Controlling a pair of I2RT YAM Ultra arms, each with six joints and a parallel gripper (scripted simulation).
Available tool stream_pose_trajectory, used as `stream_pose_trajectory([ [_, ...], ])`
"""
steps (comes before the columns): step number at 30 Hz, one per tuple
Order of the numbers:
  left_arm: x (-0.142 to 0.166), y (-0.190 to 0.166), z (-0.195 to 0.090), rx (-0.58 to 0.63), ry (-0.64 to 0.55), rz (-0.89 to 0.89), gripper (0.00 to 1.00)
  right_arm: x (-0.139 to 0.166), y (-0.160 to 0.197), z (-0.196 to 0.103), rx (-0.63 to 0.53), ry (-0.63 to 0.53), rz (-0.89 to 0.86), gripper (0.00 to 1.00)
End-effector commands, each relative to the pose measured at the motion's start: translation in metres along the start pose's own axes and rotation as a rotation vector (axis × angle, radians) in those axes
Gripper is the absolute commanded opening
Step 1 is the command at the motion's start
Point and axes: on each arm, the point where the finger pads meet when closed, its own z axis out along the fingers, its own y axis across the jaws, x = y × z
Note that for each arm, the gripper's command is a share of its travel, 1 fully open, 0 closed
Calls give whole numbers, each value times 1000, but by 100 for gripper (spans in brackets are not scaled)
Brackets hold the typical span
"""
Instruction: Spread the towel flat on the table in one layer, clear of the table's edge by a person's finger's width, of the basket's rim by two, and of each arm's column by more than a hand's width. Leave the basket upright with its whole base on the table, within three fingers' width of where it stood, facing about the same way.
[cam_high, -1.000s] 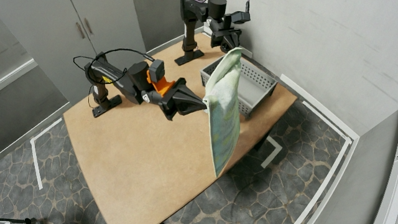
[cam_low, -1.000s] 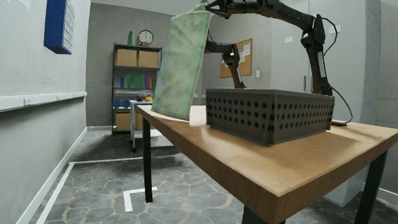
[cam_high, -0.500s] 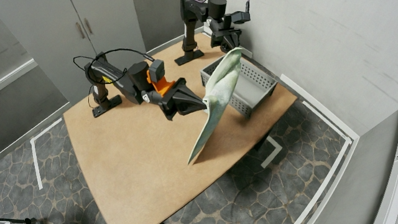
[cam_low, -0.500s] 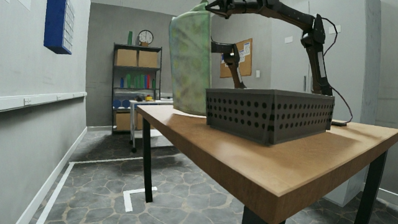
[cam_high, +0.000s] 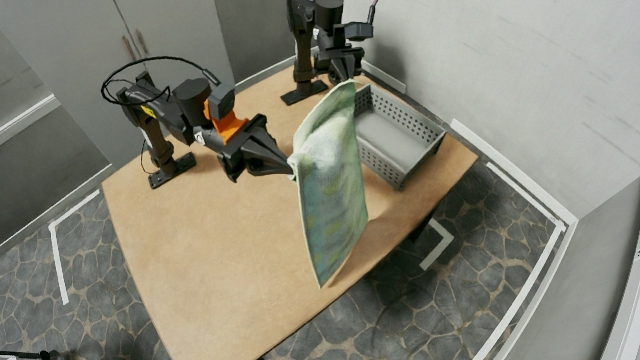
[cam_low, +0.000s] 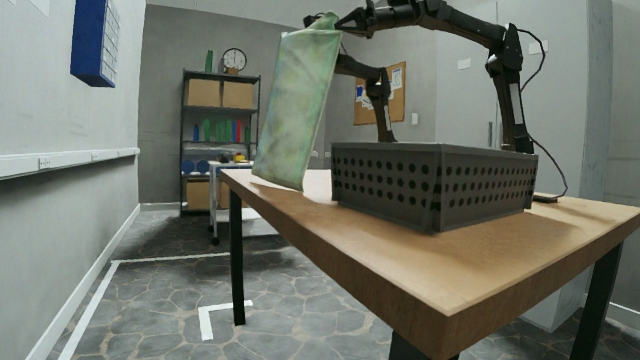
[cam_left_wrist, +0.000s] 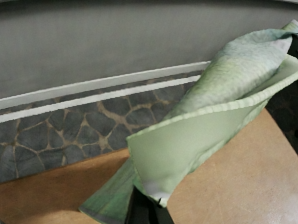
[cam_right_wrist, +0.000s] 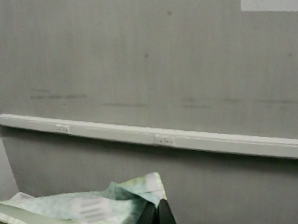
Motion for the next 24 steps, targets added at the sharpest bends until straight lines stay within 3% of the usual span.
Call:
stream_pose_trajectory([
  [1,-24,10,-25,-27,-37,-4,0,-19,-13,-18,32,71,-1,0],
  [2,-23,-7,-27,3,-33,3,0,-19,-17,-24,39,89,-1,0],
  [5,-23,0,-27,-9,-29,0,0,3,-18,-15,39,130,-1,0],
  [8,-20,-8,-28,5,-18,4,0,-10,-18,-24,39,120,-1,0],
  [18,-8,-5,-31,0,28,3,0,-7,-18,-36,40,177,-1,0],
  [19,14,-20,-28,27,92,12,0,-1,-18,-43,41,228,-1,0],
  [24,25,-25,-30,37,133,16,0,6,-18,-51,41,289,0,0],
])
